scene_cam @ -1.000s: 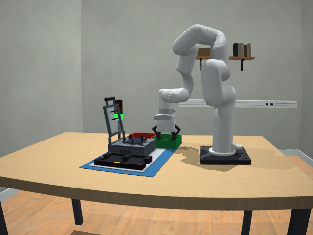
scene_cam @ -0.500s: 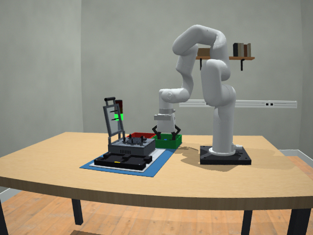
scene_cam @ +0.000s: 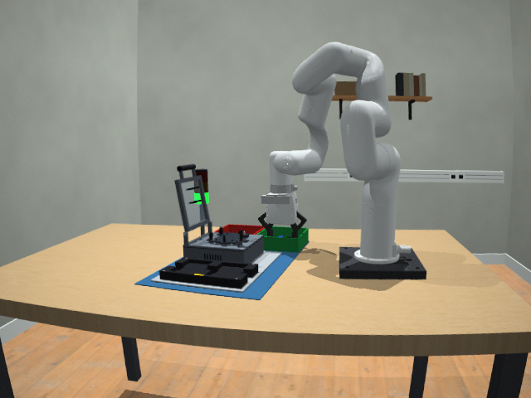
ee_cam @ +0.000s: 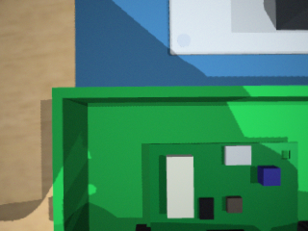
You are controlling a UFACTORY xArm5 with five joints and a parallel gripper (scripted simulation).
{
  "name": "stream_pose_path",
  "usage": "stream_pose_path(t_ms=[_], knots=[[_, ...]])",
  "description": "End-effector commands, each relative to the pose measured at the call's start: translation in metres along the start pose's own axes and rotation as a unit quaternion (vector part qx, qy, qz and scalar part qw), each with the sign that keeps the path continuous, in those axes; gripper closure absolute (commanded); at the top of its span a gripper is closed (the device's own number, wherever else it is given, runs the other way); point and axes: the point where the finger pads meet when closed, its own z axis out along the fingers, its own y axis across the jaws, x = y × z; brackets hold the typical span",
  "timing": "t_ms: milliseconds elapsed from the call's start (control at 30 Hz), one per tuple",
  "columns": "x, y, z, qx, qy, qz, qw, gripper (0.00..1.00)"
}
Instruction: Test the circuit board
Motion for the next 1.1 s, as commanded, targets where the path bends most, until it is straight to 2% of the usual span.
stream_pose_path(t_ms=[0, 1067], knots=[[-0.0006, 0.0011, -0.0008, -0.001, -0.001, 0.0, 1.0, 0.21], [-0.0006, 0.0011, 0.002, -0.001, -0.001, 0.0, 1.0, 0.21]])
